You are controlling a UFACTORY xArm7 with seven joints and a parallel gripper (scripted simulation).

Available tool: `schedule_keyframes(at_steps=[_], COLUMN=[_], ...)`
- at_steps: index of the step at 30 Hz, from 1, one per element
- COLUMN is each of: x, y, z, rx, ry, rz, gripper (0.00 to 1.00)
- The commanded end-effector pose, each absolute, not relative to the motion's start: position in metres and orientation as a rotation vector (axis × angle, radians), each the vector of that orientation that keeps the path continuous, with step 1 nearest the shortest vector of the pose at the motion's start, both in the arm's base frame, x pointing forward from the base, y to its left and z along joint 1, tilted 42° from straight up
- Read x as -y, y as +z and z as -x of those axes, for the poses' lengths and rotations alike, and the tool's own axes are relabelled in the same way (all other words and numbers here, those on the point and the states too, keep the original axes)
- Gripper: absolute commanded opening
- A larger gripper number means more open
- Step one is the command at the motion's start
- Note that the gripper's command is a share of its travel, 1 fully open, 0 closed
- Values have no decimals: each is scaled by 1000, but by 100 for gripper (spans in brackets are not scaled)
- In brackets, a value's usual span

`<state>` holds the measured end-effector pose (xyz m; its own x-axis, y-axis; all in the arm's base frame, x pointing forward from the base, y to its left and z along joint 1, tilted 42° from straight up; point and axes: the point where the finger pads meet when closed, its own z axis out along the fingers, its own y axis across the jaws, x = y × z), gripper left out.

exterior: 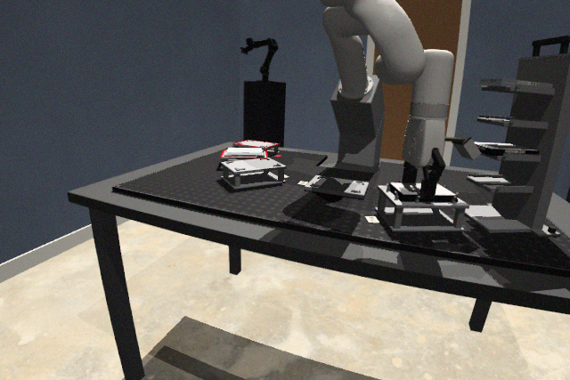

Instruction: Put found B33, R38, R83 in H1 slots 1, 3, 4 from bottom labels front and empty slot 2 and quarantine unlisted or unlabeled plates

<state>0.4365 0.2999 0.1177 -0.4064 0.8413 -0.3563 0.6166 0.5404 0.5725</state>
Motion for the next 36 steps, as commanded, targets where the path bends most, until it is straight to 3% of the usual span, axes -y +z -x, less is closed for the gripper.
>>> schedule_keyframes(at_steps=[1,9,10,36], x=[-301,-301,-301,-301], y=[119,119,119,119], z=[-436,-436,-436,-436], rx=[-2160,-2159,-2159,-2159], ry=[474,474,474,474], rz=[-1170,-1170,-1170,-1170], gripper=[100,100,0,0])
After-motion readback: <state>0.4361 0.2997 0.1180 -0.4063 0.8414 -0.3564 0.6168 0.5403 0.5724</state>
